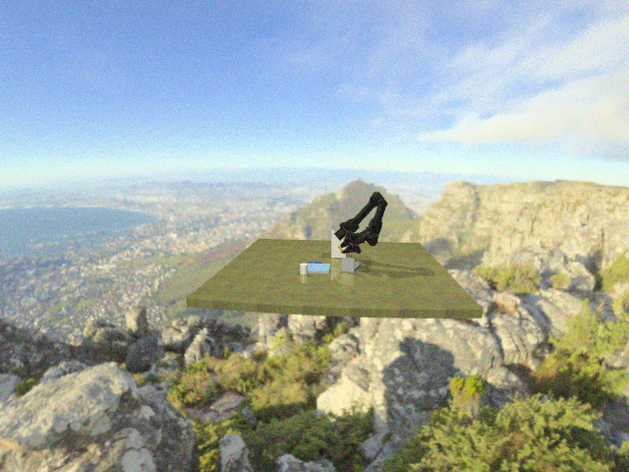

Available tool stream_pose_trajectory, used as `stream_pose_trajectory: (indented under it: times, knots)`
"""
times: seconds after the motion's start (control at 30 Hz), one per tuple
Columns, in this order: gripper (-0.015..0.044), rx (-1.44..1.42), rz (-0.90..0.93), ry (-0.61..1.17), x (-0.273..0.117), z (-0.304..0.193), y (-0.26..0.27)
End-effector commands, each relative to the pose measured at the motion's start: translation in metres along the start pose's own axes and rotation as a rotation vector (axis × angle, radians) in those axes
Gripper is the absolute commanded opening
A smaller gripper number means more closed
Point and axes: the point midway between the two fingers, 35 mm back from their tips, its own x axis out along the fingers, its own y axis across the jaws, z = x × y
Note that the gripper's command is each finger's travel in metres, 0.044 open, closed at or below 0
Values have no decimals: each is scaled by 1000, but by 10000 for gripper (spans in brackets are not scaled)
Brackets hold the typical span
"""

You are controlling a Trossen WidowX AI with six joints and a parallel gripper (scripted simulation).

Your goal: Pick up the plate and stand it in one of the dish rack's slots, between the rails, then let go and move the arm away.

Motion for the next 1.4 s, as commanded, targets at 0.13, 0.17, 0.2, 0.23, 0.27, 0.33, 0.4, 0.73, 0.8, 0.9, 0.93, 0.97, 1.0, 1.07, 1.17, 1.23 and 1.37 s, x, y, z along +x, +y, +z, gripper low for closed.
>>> stream_pose_trajectory:
  times: [0.13,0.17,0.2,0.23,0.27,0.33,0.4,0.73,0.8,0.9,0.93,0.97,1.0,1.07,1.17,1.23,1.37]
  knots:
    - [0,-47,108,-135,1,-4,7]
    - [0,-53,123,-152,1,-5,8]
    - [0,-59,138,-168,1,-6,9]
    - [0,-64,153,-184,1,-6,10]
    - [0,-69,168,-200,0,-7,11]
    - [0,-79,200,-231,-1,-9,13]
    - [0,-87,233,-261,-2,-10,14]
    - [0,-120,408,-400,-11,-20,21]
    - [0,-122,445,-423,-14,-22,22]
    - [0,-123,503,-456,-18,-25,23]
    - [0,-122,522,-467,-20,-26,23]
    - [0,-122,542,-477,-22,-27,23]
    - [0,-121,561,-487,-23,-28,23]
    - [0,-118,601,-505,-27,-31,23]
    - [0,-112,661,-531,-32,-34,22]
    - [0,-107,702,-547,-36,-36,22]
    - [0,-93,784,-574,-44,-40,19]
